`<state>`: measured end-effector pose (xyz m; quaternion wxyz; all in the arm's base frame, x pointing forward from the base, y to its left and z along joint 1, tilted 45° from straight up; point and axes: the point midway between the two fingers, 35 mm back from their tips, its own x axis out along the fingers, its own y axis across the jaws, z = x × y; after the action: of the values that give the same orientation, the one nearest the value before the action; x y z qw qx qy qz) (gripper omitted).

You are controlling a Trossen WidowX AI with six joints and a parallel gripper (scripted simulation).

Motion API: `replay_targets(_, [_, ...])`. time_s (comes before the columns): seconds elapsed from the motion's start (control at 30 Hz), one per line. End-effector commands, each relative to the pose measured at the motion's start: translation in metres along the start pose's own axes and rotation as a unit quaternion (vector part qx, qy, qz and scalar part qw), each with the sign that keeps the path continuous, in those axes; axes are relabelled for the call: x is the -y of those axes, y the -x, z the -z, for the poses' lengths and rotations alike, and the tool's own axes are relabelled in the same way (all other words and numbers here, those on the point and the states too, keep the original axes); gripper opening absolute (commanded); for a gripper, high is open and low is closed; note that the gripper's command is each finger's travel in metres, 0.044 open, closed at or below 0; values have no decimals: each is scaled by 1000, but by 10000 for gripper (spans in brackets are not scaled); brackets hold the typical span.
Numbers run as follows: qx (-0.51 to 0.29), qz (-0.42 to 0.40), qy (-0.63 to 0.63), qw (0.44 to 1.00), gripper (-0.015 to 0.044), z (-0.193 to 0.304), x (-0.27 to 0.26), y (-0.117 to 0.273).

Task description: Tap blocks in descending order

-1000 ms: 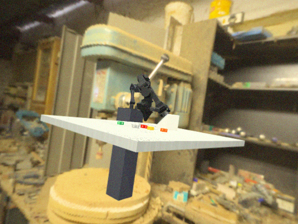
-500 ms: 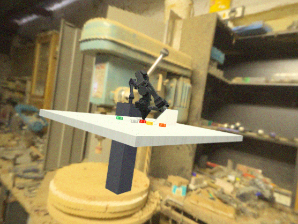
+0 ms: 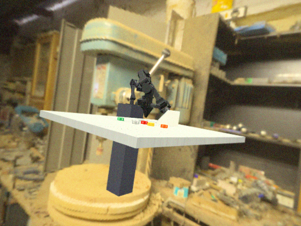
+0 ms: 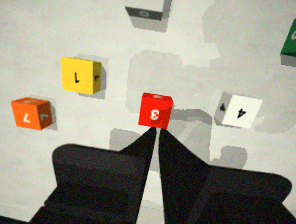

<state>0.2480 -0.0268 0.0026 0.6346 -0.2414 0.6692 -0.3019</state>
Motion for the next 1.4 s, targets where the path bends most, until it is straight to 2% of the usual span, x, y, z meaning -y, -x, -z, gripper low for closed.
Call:
replay_targets(0.0, [0,-5,-4,1000,20,-3,-1,25])
replay_targets(0.1, [-1,-5,-4,1000,20,-2,-1,71])
replay_targets(0.17, [-1,-4,-4,1000,20,-1,0,82])
replay_targets(0.33, [-1,-5,-4,1000,20,-5,-7,83])
replay_targets(0.57, [0,-7,-5,1000,20,-40,-81,84])
replay_targets(0.73, [0,-7,-5,1000,20,-43,-89,84])
replay_targets(0.8, [0,-7,-5,1000,20,-44,-90,73])
replay_targets(0.97, [1,-6,-5,1000,20,-43,-89,5])
replay_targets(1.37, [1,-5,-6,1000,20,-43,-89,-8])
